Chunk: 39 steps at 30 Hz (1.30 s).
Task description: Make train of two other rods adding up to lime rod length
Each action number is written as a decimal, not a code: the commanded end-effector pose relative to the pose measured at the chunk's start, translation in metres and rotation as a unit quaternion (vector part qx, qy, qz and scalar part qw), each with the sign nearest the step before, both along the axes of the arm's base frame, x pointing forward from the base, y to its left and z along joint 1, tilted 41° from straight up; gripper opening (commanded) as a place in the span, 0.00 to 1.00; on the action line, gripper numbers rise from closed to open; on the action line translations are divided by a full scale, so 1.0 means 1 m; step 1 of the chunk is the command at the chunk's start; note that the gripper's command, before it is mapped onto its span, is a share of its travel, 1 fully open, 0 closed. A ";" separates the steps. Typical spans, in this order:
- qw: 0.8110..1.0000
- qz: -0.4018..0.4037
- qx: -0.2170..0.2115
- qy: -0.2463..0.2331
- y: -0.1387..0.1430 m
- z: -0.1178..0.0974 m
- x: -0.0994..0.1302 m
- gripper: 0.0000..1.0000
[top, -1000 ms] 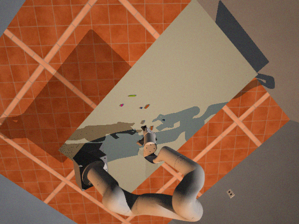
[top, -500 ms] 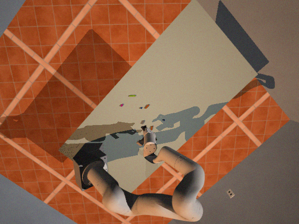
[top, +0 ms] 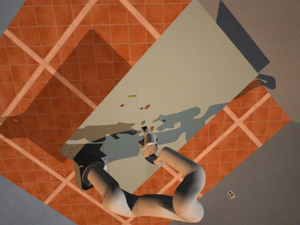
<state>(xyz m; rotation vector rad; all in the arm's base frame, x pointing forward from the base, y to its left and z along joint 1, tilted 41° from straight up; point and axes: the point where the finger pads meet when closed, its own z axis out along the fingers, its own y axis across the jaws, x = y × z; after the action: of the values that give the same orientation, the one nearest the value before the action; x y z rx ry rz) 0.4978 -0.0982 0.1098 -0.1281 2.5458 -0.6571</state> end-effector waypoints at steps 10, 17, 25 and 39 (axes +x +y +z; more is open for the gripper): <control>1.000 0.000 0.000 0.000 0.000 0.000 0.000 1.00; 1.000 0.000 0.000 0.000 0.000 0.000 0.000 1.00; 1.000 0.000 0.000 0.000 0.001 0.000 0.001 1.00; 1.000 0.000 -0.002 -0.001 0.094 -0.016 0.063 1.00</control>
<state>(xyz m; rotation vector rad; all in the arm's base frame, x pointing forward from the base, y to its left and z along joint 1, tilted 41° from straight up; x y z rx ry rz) 0.5429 -0.0324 0.0998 -0.1324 2.5361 -0.6522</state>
